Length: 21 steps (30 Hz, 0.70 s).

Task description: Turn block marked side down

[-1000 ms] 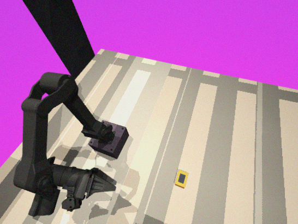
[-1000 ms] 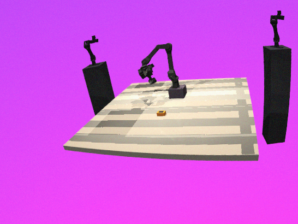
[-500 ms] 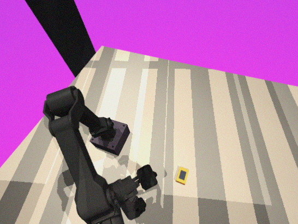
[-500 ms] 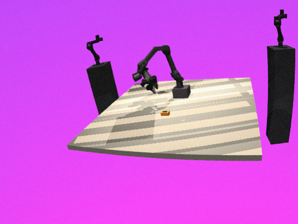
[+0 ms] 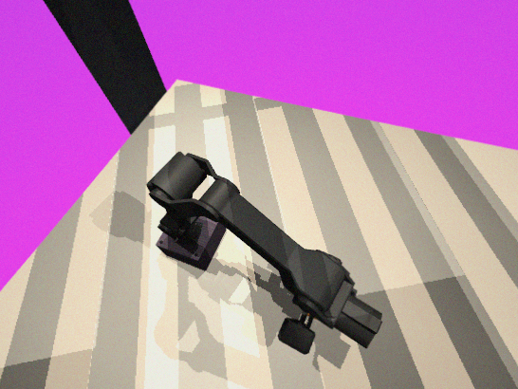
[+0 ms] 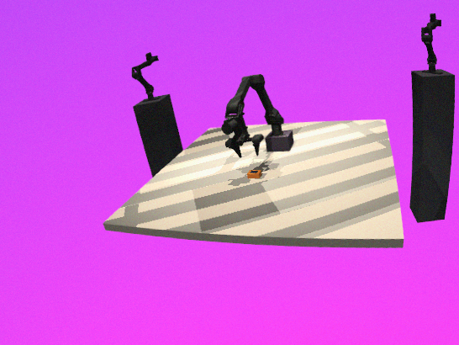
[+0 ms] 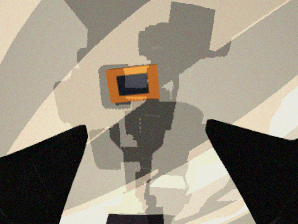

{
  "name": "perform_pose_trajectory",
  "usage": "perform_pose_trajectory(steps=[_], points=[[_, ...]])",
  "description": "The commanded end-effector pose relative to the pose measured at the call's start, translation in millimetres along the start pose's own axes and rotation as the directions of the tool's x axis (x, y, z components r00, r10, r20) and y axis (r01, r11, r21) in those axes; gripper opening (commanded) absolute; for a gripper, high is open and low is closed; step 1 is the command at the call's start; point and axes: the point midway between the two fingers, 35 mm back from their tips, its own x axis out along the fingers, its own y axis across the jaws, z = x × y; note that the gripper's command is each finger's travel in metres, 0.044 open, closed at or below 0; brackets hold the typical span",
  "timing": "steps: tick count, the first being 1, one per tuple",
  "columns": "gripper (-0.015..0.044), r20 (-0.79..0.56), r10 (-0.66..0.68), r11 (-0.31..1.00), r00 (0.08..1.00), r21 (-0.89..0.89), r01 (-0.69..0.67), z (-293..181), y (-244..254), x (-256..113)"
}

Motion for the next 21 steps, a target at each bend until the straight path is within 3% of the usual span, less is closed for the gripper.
perform_pose_trajectory(steps=[1, 6, 10, 21], points=[[0.044, 0.008, -0.117, 0.989, 0.993, -0.092, 0.117, 17.5, 21.2, 8.7], [0.044, 0.008, -0.117, 0.989, 0.993, -0.092, 0.117, 17.5, 21.2, 8.7], [0.044, 0.008, -0.117, 0.989, 0.993, -0.092, 0.117, 18.0, 18.0, 40.8], [0.044, 0.008, -0.116, 0.989, 0.993, -0.092, 0.117, 18.4, 17.4, 58.7]])
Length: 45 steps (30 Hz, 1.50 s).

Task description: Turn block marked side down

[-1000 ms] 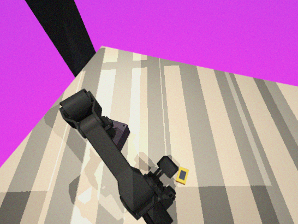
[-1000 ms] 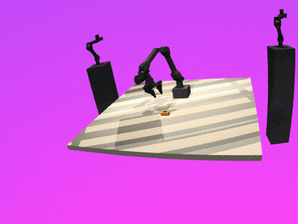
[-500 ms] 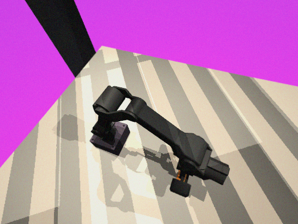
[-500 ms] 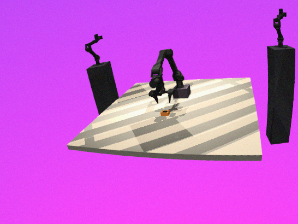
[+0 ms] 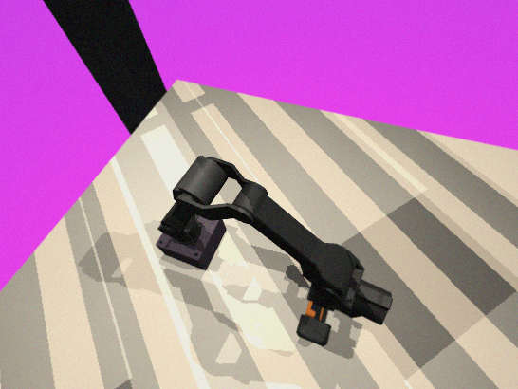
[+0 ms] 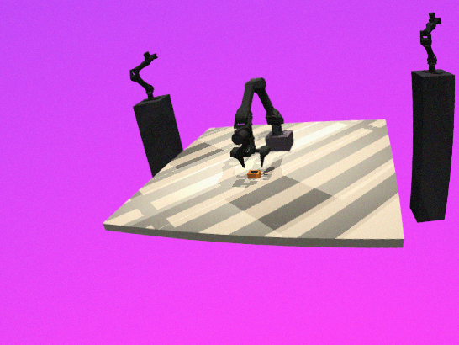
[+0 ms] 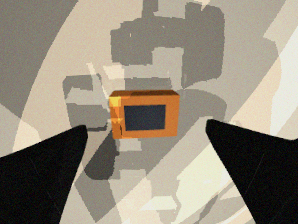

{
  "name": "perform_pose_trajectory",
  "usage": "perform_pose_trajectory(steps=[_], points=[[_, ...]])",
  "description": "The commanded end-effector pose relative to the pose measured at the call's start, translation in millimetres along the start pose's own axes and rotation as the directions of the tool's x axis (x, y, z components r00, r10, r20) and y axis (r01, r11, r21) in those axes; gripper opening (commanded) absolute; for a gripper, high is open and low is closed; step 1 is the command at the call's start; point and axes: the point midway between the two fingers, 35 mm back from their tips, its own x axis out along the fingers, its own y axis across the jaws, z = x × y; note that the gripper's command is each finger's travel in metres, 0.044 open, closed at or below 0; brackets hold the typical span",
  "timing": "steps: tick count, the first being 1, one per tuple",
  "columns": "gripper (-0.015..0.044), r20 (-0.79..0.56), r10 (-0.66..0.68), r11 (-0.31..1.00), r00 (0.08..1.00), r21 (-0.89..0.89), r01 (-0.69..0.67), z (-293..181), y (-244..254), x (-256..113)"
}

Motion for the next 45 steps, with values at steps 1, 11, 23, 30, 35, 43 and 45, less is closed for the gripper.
perform_pose_trajectory(steps=[1, 11, 23, 30, 35, 43, 45], points=[[0.044, -0.012, -0.004, 1.0, 1.0, 0.005, 0.004, -2.1, 0.0, 8.8], [0.044, -0.012, -0.004, 1.0, 1.0, 0.005, 0.004, -2.0, -0.1, 22.5], [0.044, -0.012, -0.004, 1.0, 1.0, 0.005, 0.004, -2.7, -0.1, 40.5], [0.0282, -0.012, -0.004, 1.0, 1.0, 0.005, 0.004, -2.7, -0.1, 40.8], [0.0249, -0.012, -0.004, 1.0, 1.0, 0.005, 0.004, -2.7, -0.1, 40.8], [0.0196, -0.012, -0.004, 1.0, 1.0, 0.005, 0.004, -2.7, -0.1, 40.8], [0.0183, -0.012, -0.004, 1.0, 1.0, 0.005, 0.004, -2.7, -0.1, 40.8]])
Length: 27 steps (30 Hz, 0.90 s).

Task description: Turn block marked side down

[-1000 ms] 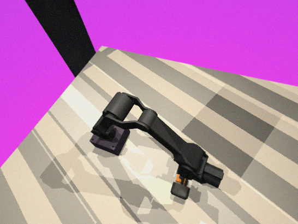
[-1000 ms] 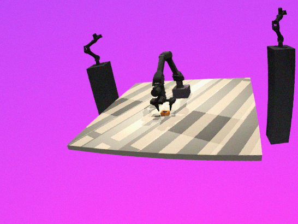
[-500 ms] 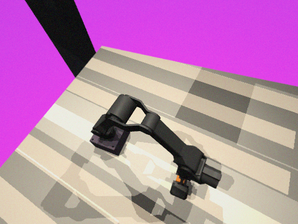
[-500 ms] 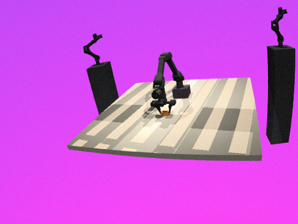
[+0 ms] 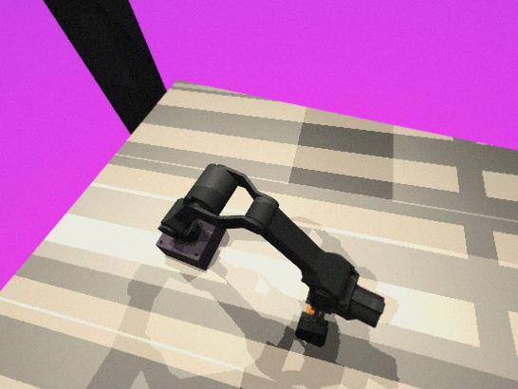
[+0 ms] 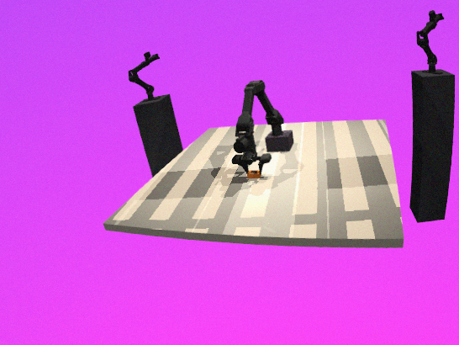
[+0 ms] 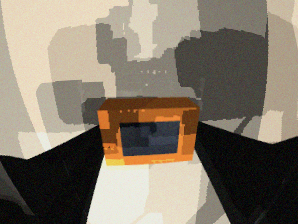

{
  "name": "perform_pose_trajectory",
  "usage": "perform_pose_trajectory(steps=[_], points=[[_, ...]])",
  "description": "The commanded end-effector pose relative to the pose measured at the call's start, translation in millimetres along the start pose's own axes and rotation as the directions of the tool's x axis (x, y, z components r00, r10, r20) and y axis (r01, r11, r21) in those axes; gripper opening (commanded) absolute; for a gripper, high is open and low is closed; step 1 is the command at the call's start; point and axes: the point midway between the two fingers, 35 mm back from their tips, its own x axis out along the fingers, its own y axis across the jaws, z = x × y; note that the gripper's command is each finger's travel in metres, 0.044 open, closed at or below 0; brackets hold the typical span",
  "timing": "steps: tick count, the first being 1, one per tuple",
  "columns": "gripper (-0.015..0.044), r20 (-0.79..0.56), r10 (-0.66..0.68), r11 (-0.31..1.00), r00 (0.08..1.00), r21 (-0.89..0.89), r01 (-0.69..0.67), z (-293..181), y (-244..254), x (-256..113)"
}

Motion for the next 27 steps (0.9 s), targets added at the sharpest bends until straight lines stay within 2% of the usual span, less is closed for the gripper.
perform_pose_trajectory(steps=[1, 6, 11, 12, 18, 27], points=[[0.0176, -0.003, -0.003, 1.0, 1.0, 0.004, 0.003, -0.5, -0.5, 1.8], [0.0142, -0.003, -0.003, 1.0, 1.0, 0.004, 0.003, -0.5, -0.5, 1.8], [0.0011, -0.003, -0.003, 1.0, 1.0, 0.004, 0.003, -0.1, -0.4, -23.4], [0.0, -0.003, -0.003, 1.0, 1.0, 0.004, 0.003, -0.2, -0.4, -27.1], [0.0, 0.007, -0.003, 1.0, 1.0, 0.004, 0.003, 0.1, -0.4, -27.6], [0.0, 0.143, 0.0, 1.0, 0.99, 0.007, -0.001, 3.1, -0.9, -19.4]])
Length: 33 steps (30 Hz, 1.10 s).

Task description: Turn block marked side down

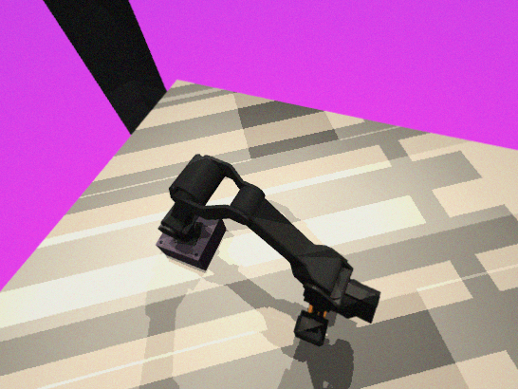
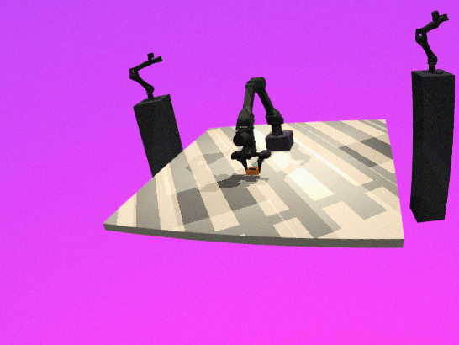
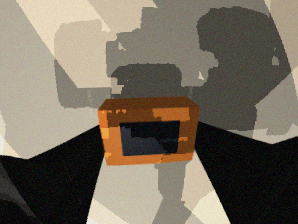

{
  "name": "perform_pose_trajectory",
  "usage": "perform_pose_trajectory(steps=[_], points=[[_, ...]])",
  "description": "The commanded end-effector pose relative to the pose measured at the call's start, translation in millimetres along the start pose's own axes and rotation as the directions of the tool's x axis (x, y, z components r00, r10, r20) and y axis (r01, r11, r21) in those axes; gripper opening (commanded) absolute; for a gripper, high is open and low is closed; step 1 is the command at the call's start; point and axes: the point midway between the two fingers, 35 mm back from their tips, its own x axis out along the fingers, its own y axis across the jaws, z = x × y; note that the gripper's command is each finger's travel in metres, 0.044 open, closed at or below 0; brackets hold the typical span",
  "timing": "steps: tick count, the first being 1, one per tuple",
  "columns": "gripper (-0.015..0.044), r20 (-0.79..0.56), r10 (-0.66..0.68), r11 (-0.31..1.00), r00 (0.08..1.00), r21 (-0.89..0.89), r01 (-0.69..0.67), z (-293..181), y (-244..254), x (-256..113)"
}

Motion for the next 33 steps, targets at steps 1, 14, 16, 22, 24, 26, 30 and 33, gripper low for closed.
perform_pose_trajectory(steps=[1, 14, 16, 22, 24, 26, 30, 33], points=[[0.0, 0.065, 0.005, 1.0, 0.998, 0.002, -0.005, 1.3, 0.4, 0.8], [0.0, 0.263, 0.006, 1.0, 0.965, 0.003, -0.007, -0.1, 0.1, 4.6], [0.0, 0.293, 0.005, 1.0, 0.956, 0.002, -0.006, -0.9, 0.2, 4.4], [0.0, 0.38, 0.004, 1.0, 0.925, 0.0, -0.005, -4.1, 0.3, 2.3], [0.0, 0.408, 0.004, 1.0, 0.913, 0.0, -0.004, -5.4, 0.4, 1.2], [0.0, 0.436, 0.003, 1.0, 0.9, -0.001, -0.003, -7.0, 0.6, -0.1], [0.0, 0.47, 0.002, 1.0, 0.882, -0.002, -0.001, -9.2, 0.8, -2.1], [0.0, 0.472, 0.002, 1.0, 0.881, -0.002, -0.001, -8.9, 0.8, -1.6]])
